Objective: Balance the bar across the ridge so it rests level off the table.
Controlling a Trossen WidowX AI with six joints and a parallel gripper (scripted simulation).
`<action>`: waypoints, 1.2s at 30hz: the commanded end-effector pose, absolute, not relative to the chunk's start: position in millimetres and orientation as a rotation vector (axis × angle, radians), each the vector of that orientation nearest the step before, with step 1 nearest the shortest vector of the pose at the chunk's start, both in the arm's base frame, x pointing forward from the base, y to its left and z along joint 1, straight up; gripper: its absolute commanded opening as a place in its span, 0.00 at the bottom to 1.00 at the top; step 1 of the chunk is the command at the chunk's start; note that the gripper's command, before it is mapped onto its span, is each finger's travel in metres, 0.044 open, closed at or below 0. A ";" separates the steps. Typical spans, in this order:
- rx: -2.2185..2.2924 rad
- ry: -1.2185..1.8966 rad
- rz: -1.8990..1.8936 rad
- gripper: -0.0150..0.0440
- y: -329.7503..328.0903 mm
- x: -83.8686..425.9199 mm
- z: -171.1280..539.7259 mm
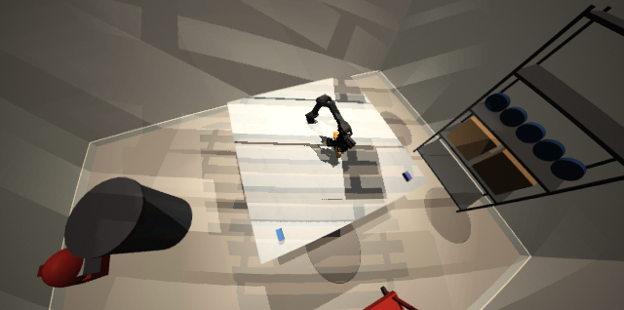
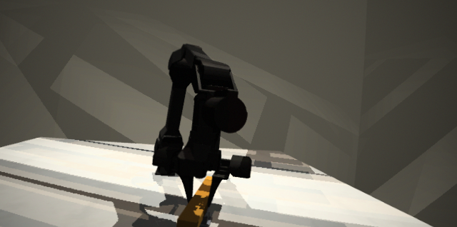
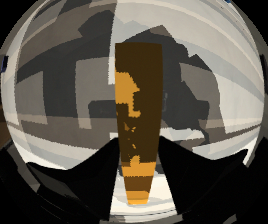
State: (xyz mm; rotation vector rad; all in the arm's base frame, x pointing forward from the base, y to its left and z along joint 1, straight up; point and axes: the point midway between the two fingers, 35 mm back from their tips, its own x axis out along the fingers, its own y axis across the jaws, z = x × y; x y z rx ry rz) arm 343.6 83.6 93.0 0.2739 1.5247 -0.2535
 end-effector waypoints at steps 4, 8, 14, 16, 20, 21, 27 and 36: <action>0.274 1.525 -0.253 0.55 83.6 343.6 93.0; 0.274 1.525 -0.253 0.57 83.6 343.6 93.0; 0.274 1.525 -0.253 0.57 83.6 343.6 93.0; 0.274 1.525 -0.253 0.57 83.6 343.6 93.0; 0.274 1.525 -0.253 0.66 83.6 343.6 93.0; 0.274 1.525 -0.253 0.70 83.6 343.6 93.0; 0.274 1.525 -0.253 0.97 83.6 343.6 93.0; 0.274 1.524 -0.253 1.00 84.4 346.9 149.5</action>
